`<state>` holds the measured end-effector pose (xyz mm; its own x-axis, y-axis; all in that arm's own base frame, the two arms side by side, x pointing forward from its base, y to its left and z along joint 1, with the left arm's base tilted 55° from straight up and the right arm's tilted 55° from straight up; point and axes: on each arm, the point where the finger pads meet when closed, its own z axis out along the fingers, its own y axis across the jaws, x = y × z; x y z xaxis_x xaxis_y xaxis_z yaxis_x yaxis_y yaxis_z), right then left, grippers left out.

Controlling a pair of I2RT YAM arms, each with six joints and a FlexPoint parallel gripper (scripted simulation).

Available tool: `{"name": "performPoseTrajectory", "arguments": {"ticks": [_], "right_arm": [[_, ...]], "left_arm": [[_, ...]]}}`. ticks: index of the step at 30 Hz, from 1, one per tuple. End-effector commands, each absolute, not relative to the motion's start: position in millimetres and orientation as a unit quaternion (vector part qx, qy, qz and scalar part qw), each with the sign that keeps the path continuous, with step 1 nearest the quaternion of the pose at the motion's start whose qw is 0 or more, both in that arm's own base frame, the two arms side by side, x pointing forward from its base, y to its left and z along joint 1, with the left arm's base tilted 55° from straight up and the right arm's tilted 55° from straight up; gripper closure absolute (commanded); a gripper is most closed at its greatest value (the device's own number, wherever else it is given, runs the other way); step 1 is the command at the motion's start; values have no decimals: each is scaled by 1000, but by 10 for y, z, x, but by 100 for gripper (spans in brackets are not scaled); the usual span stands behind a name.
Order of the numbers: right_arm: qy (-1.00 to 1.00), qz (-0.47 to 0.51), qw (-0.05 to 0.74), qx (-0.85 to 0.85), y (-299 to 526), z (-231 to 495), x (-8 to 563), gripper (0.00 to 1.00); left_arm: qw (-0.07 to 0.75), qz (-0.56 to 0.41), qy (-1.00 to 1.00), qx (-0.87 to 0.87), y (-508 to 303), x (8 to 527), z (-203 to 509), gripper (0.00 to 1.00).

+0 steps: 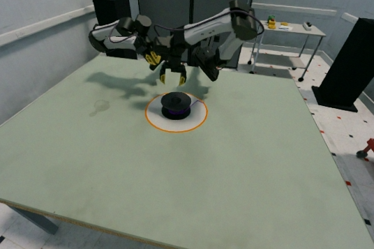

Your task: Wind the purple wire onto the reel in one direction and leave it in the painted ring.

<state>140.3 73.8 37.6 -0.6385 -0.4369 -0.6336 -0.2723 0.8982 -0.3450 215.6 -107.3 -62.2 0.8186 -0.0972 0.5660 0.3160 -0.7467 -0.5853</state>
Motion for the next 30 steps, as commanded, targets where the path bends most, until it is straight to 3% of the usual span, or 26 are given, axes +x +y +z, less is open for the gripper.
{"name": "performPoseTrajectory", "arguments": {"ticks": [1, 19, 30], "right_arm": [[834, -255, 445, -202, 537, 695, 903, 85], [834, -255, 445, -202, 537, 695, 903, 85], [834, -255, 445, -202, 537, 695, 903, 85]], "left_arm": [[298, -336, -35, -893, -1272, 2083, -500, 26], [182, -430, 83, -881, -1413, 1503, -94, 26], [159, -446, 105, -875, -1419, 1345, 12, 26]]}}
